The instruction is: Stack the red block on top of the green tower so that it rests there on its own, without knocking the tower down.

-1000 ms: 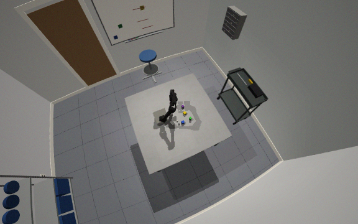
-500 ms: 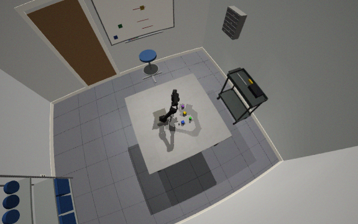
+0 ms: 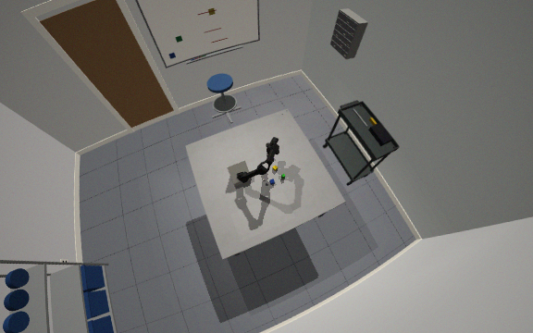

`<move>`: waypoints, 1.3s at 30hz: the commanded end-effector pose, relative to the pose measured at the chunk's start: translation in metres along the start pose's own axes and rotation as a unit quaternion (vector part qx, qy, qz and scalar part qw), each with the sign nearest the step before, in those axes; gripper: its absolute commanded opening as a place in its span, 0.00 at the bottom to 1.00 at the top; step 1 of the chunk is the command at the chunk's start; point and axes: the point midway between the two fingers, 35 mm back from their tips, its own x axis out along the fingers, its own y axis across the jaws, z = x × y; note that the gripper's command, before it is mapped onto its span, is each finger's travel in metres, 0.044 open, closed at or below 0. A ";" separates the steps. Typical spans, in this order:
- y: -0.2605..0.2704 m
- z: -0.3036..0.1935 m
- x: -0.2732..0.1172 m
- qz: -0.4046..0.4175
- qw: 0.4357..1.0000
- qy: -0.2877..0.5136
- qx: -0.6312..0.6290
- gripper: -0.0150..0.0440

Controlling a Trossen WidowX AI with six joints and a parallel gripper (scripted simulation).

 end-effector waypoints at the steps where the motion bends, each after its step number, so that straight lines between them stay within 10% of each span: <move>1: -0.019 0.028 -0.004 0.001 1.000 -0.006 -0.001 0.25; 22: -0.173 0.133 -0.009 -0.040 0.999 -0.024 -0.004 0.25; 39: -0.180 0.134 0.026 -0.043 0.999 -0.025 -0.004 0.25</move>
